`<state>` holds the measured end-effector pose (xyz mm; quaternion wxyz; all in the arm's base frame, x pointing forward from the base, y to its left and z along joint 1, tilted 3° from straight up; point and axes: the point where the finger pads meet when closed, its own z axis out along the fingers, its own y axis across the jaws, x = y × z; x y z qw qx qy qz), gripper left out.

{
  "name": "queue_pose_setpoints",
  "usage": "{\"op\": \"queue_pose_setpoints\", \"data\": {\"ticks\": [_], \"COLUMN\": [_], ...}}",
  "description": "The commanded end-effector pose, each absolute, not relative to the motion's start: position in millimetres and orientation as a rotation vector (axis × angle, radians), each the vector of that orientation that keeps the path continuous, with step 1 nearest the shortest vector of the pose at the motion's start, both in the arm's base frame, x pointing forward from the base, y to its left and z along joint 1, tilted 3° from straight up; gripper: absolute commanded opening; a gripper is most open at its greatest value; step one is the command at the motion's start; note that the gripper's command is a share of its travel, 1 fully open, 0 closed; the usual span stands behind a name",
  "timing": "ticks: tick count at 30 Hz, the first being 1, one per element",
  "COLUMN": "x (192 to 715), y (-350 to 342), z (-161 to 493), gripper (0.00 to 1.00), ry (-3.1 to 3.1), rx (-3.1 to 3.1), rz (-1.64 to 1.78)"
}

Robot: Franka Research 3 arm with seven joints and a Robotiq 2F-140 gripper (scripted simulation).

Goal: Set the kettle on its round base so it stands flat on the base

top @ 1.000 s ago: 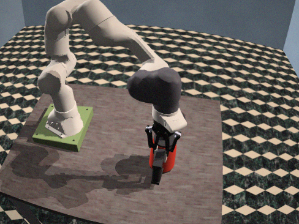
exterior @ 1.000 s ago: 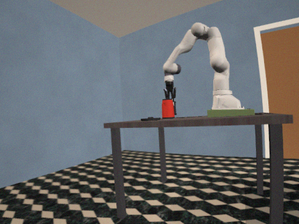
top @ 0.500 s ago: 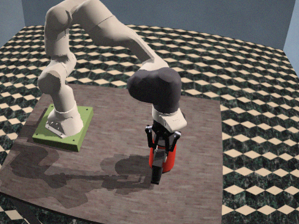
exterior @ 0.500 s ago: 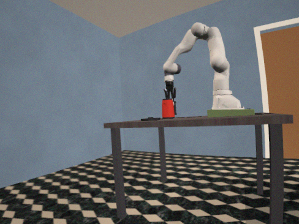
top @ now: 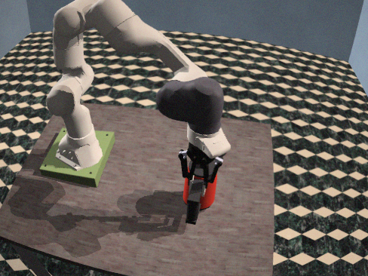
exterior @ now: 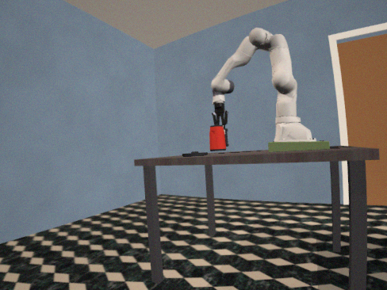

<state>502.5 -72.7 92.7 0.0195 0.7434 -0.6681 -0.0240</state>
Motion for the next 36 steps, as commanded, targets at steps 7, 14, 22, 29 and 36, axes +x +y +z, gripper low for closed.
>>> {"op": "queue_pose_setpoints", "data": {"ticks": [7, 14, 22, 29, 36], "x": [505, 506, 506, 506, 506], "y": [-74, -74, -74, -74, -74], "z": [113, 117, 119, 119, 119], "gripper": [0.0, 0.0, 0.0, 0.0, 0.0], "ry": [-2.078, -2.078, -2.078, -2.078, -2.078], "rx": [2.304, 2.304, 2.304, 2.304, 2.304], "rz": [-0.069, -0.069, -0.069, -0.069, -0.069]}}
